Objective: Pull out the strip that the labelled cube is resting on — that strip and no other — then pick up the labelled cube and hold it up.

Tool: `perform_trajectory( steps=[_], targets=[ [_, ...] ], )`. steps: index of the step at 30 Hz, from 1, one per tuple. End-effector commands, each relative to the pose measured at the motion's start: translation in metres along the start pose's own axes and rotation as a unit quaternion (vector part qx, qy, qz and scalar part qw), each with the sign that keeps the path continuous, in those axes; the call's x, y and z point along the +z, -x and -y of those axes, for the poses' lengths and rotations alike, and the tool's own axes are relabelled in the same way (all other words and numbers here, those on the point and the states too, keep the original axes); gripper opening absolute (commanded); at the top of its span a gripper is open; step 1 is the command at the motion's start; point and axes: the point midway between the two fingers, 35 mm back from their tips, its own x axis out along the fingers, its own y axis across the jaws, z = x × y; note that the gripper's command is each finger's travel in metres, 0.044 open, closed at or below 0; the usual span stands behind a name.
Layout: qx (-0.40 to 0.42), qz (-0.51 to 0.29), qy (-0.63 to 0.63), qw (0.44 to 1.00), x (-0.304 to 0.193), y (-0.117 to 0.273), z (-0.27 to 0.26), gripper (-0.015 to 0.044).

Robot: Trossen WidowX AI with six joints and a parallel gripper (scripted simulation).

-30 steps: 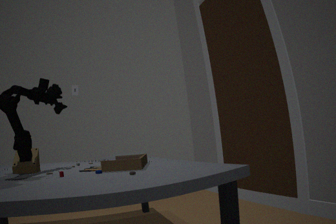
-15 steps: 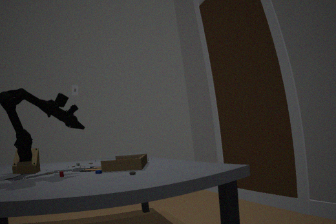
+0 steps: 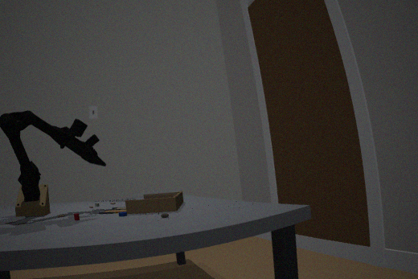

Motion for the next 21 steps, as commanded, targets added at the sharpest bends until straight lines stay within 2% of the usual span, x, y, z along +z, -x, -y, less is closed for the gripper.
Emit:
perform_trajectory(
  steps=[1, 12, 21],
  targets=[
    [0.003, -0.020, -0.006, 1.000, 0.003, -0.009, -0.003, 0.0295],
    [0.002, -0.230, -0.078, 0.970, 0.001, -0.083, -0.021, 0.0006],
    [-0.061, -0.421, -0.135, 0.895, -0.035, -0.124, -0.020, 0.0000]
  ],
)
